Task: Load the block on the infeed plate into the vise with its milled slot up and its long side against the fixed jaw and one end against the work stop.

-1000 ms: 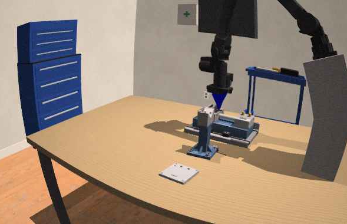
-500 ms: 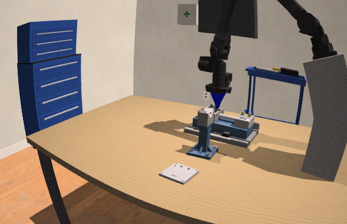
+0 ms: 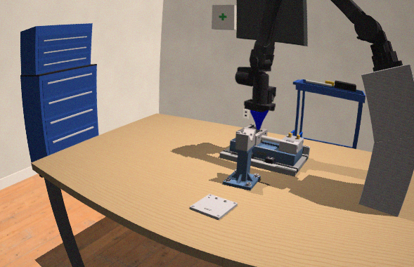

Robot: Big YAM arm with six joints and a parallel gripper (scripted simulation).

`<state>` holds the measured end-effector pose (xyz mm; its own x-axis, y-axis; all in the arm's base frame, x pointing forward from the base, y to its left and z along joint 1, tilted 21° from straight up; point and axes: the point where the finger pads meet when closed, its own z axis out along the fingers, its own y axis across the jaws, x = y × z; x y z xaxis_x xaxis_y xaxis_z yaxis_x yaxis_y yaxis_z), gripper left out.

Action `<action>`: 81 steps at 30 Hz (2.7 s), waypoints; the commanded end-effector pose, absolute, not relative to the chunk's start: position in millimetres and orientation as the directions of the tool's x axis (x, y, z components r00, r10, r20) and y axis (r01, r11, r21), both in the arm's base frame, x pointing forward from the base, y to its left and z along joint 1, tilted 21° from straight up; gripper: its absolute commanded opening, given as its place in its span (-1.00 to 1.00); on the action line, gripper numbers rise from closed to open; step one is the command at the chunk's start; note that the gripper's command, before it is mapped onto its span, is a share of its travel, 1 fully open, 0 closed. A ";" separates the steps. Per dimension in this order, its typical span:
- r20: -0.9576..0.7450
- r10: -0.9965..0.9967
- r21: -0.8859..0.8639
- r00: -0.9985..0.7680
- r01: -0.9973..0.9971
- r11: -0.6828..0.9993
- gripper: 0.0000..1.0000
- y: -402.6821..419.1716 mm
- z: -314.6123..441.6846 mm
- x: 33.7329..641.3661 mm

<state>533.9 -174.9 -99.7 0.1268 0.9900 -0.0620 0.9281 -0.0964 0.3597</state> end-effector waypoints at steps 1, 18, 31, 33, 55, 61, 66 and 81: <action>-0.059 0.990 0.363 0.128 0.927 -0.098 -1.00 -172.7 -95.9 543.5; -0.059 0.990 0.362 0.124 0.928 -0.095 -1.00 -170.8 -95.1 547.6; -0.060 0.990 0.363 0.124 0.927 -0.094 -1.00 -171.1 -94.3 549.3; -0.060 0.990 0.363 0.124 0.927 -0.094 -1.00 -171.1 -94.1 549.5; -0.060 0.990 0.363 0.124 0.927 -0.094 -1.00 -171.1 -94.0 549.7; -0.060 0.990 0.363 0.124 0.927 -0.094 -1.00 -171.1 -94.0 549.7; -0.061 0.990 0.367 0.124 0.926 -0.093 -1.00 -171.4 -93.2 550.3; -0.069 0.990 0.389 0.124 0.917 -0.088 -1.00 -175.2 -86.1 538.1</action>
<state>532.0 -174.1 -101.8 0.1279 0.9900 -0.0594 0.9312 -0.0992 0.3507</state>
